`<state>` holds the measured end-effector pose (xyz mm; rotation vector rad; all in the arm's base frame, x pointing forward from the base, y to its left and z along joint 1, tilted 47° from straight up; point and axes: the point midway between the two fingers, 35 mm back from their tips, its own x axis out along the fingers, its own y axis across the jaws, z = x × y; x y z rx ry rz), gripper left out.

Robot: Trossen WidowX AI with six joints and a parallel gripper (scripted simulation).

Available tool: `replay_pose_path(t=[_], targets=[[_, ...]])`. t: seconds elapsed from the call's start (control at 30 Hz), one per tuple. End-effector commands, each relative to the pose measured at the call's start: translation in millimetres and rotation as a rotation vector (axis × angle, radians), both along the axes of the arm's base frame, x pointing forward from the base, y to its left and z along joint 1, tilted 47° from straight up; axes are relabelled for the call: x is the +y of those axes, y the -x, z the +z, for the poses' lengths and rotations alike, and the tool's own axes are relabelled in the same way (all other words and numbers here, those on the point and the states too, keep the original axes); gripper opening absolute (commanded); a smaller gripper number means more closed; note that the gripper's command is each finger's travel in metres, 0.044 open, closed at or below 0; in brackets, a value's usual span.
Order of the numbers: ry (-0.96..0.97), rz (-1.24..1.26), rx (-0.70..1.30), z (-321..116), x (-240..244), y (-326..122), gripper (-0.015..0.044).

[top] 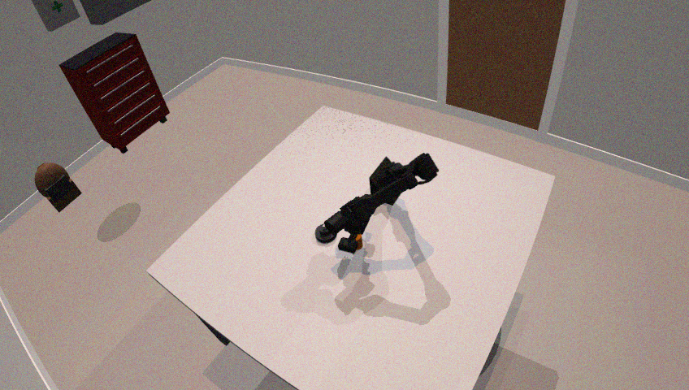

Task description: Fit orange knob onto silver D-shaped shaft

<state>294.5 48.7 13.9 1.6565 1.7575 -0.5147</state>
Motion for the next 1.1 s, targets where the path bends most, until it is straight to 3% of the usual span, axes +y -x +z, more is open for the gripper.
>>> replay_pose_path(t=[0.0,0.33,0.53,0.7,1.07], targets=[[-0.006,-0.006,0.003,-3,3,0,0.0440],[-0.006,-0.006,0.003,-3,3,0,0.0177],[-0.006,-0.006,0.003,-3,3,0,0.0138],[-0.003,-0.007,0.002,6,-5,-3,0.0006],[0.005,-0.009,0.003,50,-45,-11,0.0000]])
